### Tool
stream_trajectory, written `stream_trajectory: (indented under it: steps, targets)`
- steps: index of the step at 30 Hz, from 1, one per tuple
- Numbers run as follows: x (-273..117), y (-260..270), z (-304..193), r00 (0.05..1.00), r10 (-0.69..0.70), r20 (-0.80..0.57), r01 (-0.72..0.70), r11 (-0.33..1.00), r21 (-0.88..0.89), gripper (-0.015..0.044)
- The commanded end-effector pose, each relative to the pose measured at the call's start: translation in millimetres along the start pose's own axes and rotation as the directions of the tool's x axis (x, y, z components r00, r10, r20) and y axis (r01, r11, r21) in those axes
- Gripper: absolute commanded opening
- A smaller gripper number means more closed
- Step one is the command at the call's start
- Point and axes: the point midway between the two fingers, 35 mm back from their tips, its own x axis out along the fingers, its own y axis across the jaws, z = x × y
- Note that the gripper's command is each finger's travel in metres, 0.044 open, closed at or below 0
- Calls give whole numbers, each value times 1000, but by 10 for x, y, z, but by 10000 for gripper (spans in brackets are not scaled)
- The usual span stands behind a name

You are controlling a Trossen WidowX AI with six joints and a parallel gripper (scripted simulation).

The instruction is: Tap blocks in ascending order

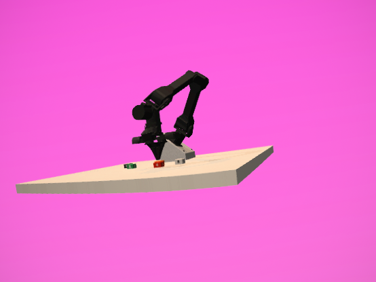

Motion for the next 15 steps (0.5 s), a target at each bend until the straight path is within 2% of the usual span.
stream_trajectory:
  steps: [1, 10, 13, 15]
  targets:
    - [87, 5, -16, 1000, 7, -5, -7, 1000, 7, 20]
    - [126, 6, -18, 1000, 7, -5, -7, 1000, 7, 20]
    - [-141, 1, -13, 1000, 5, -4, -5, 1000, 7, 20]
    - [-175, 2, -16, 1000, 6, -5, -6, 1000, 7, 20]
